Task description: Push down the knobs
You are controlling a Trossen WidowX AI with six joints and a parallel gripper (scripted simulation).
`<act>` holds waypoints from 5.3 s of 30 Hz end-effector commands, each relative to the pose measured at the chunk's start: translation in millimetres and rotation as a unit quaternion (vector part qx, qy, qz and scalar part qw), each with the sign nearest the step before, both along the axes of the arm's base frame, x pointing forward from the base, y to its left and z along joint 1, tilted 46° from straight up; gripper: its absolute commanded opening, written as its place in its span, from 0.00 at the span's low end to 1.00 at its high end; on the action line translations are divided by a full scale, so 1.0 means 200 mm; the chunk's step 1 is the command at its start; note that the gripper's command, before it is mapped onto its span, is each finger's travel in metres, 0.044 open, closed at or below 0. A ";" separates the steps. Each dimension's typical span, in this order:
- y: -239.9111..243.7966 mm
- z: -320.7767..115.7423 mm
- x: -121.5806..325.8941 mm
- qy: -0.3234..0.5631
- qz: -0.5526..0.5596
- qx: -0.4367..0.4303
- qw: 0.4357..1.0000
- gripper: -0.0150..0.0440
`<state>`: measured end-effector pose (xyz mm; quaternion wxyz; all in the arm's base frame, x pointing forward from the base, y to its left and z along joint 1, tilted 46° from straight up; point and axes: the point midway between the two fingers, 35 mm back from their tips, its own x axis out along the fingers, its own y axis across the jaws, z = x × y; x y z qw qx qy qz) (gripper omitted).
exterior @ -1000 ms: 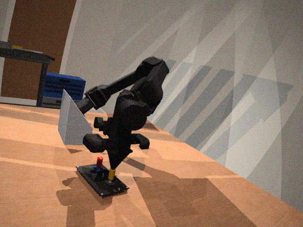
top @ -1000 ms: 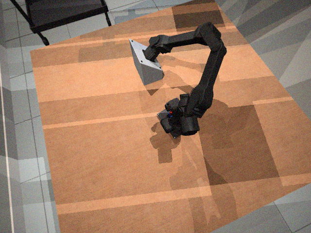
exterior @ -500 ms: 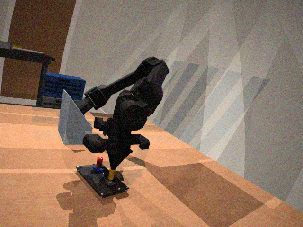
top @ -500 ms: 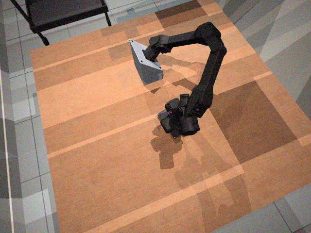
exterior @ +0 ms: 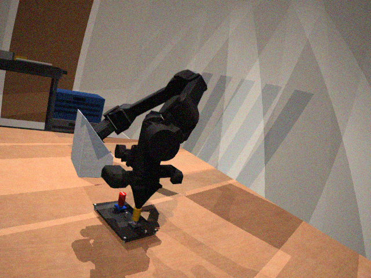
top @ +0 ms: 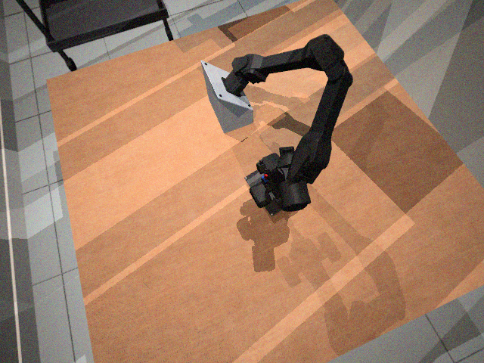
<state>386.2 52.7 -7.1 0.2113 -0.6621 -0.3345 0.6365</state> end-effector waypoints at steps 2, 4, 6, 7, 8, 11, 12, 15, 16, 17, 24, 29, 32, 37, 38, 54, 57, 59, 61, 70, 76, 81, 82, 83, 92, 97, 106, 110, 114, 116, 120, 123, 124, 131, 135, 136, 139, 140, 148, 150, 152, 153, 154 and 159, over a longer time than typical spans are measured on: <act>0.01 0.00 0.00 -0.002 0.001 0.001 1.000 0.25; 0.01 0.00 0.00 -0.002 0.001 0.001 1.000 0.25; 0.02 -0.01 0.00 -0.002 0.001 0.001 1.000 0.25; 0.02 -0.01 0.00 -0.002 0.001 0.001 1.000 0.25; 0.02 -0.01 0.00 -0.002 0.001 0.001 1.000 0.25; 0.02 -0.01 0.00 -0.002 0.001 0.001 1.000 0.25; 0.02 -0.01 0.00 -0.002 0.001 0.001 1.000 0.25; 0.02 -0.01 0.00 -0.002 0.001 0.001 1.000 0.25; 0.02 -0.01 0.00 -0.002 0.001 0.001 1.000 0.25; 0.02 -0.01 0.00 -0.002 0.001 0.001 1.000 0.25; 0.03 -0.02 0.00 -0.002 0.001 0.001 1.000 0.25; 0.03 -0.02 0.00 -0.002 0.001 0.001 1.000 0.25; 0.03 -0.02 0.00 -0.002 0.001 0.001 1.000 0.25; 0.03 -0.02 0.00 -0.002 0.001 0.001 1.000 0.25; 0.03 -0.02 0.00 -0.002 0.001 0.001 1.000 0.25; 0.03 -0.02 0.00 -0.002 0.001 0.001 1.000 0.25; 0.03 -0.02 0.00 -0.002 0.001 0.001 1.000 0.25; 0.03 -0.02 0.00 -0.002 0.001 0.001 1.000 0.25; 0.03 -0.02 0.00 -0.002 0.001 0.001 1.000 0.25; 0.03 -0.02 0.00 -0.002 0.001 0.001 1.000 0.25; 0.03 -0.02 0.00 -0.002 0.001 0.001 1.000 0.25; 0.04 -0.03 0.00 -0.002 0.001 0.001 1.000 0.25; 0.04 -0.03 0.00 -0.002 0.001 0.001 1.000 0.25; 0.04 -0.03 0.00 -0.002 0.001 0.001 1.000 0.25; 0.04 -0.03 0.00 -0.002 0.001 0.001 1.000 0.25; 0.04 -0.03 0.00 -0.002 0.001 0.001 1.000 0.25; 0.04 -0.03 0.00 -0.002 0.001 0.001 1.000 0.25; 0.04 -0.03 0.00 -0.002 0.001 0.001 1.000 0.25; 0.04 -0.03 0.00 -0.002 0.001 0.001 1.000 0.25; 0.04 -0.03 0.00 -0.002 0.001 0.001 1.000 0.25; 0.03 -0.02 0.00 -0.002 0.001 0.001 1.000 0.25; 0.01 0.00 0.01 -0.002 0.001 0.001 1.000 0.25; 0.01 0.00 0.01 -0.002 0.001 0.001 1.000 0.25; -0.03 0.04 0.01 -0.002 0.001 0.001 1.000 0.25; 0.00 0.02 0.00 0.001 0.002 0.002 1.000 0.43; 0.00 0.02 0.00 0.001 0.002 0.002 1.000 0.48; 0.00 0.02 0.00 0.001 0.002 0.002 1.000 0.61; -0.01 0.02 -0.01 0.001 0.002 0.002 1.000 0.65; -0.18 0.05 -0.42 0.002 0.000 -0.005 1.000 1.00; -0.21 0.05 -0.55 0.002 0.000 -0.005 1.000 1.00; -0.22 0.05 -0.67 0.003 0.000 -0.004 1.000 1.00; -0.22 0.05 -0.74 0.003 0.000 -0.003 1.000 1.00; -0.22 0.05 -0.80 0.004 0.001 -0.002 1.000 1.00; -0.22 0.05 -0.89 0.004 0.001 -0.001 1.000 1.00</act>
